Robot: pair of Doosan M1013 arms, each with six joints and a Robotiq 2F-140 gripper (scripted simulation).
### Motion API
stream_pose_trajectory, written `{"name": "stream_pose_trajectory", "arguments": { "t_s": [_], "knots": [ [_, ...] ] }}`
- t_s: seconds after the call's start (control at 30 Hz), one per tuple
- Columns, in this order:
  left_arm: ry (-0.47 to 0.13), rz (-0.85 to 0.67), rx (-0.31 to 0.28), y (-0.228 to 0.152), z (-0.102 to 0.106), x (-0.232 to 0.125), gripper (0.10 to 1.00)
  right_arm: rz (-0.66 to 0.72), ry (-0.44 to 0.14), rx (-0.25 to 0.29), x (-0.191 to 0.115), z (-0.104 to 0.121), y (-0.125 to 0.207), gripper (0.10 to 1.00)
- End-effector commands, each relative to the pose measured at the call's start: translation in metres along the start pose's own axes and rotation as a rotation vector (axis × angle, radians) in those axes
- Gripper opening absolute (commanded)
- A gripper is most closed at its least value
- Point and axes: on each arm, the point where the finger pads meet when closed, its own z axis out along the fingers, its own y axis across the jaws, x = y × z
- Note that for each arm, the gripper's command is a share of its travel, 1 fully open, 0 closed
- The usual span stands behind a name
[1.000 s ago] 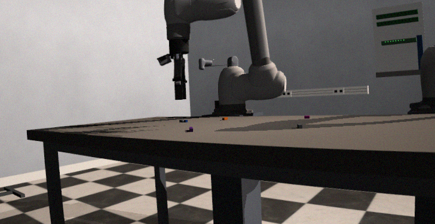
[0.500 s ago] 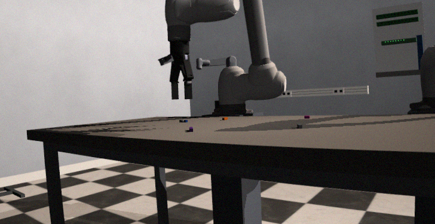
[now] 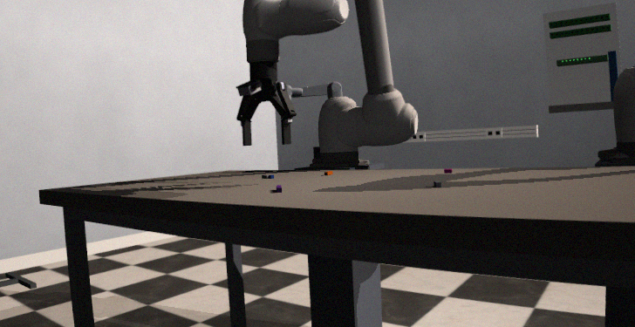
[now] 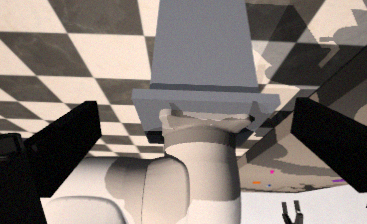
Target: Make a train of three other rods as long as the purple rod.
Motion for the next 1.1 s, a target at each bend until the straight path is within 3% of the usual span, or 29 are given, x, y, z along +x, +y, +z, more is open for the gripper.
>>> {"name": "stream_pose_trajectory", "arguments": {
  "t_s": [0.0, 0.17, 0.23, 0.3, 0.73, 0.8, 1.07],
  "knots": [
    [0.001, 0.0, 0.0, 0.0, 0.0, 0.0, 1.0, -0.167, 0.0, 0.013, -0.009, 0.0, 0.007, 1.0],
    [0.001, 0.0, 0.0, 0.0, 0.0, 0.0, 1.0, -0.322, 0.001, 0.013, -0.018, 0.0, 0.013, 1.0],
    [0.001, 0.0, 0.0, 0.0, 0.0, 0.0, 1.0, -0.322, 0.001, 0.013, -0.018, 0.0, 0.013, 1.0],
    [0.001, 0.0, 0.0, 0.0, 0.0, 0.0, 1.0, -0.437, 0.001, 0.013, -0.025, 0.001, 0.018, 1.0],
    [0.001, 0.0, 0.0, 0.0, 0.0, 0.0, 1.0, -0.833, 0.004, 0.012, -0.05, 0.003, 0.034, 1.0],
    [0.001, 0.0, 0.0, 0.0, 0.0, 0.0, 1.0, -0.833, 0.004, 0.012, -0.05, 0.003, 0.034, 1.0],
    [0.001, 0.0, 0.0, 0.0, 0.0, 0.0, 1.0, -1.118, 0.006, 0.012, -0.068, 0.005, 0.045, 1.0]
  ]
}}
